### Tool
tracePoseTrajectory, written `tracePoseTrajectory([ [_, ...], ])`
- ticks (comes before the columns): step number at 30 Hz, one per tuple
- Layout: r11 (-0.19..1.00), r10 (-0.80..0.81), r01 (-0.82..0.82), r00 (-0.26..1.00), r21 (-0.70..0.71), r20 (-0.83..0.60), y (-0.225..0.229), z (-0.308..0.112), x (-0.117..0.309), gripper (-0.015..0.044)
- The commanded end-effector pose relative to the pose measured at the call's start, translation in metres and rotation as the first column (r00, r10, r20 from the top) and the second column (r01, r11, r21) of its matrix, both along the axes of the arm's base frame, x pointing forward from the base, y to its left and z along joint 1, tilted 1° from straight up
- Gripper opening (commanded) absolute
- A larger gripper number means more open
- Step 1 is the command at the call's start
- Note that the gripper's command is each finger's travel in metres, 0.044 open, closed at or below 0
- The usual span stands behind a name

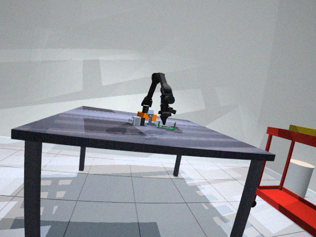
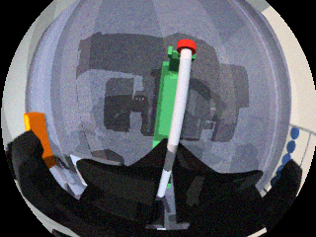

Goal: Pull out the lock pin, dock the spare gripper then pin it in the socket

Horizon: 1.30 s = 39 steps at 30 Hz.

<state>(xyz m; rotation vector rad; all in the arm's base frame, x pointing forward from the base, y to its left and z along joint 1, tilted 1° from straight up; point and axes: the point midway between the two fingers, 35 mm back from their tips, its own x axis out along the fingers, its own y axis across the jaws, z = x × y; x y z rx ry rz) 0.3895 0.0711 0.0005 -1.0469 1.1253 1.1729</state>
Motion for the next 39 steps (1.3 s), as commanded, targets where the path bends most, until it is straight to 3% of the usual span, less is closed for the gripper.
tracePoseTrajectory([
  [1,1.000,0.002,-0.002,1.000,-0.001,-0.009,-0.0004,-0.0052,-0.0013,0.0000],
  [39,1.000,0.000,0.000,1.000,0.000,-0.001,0.0000,-0.0010,0.0000,0.0000],
])
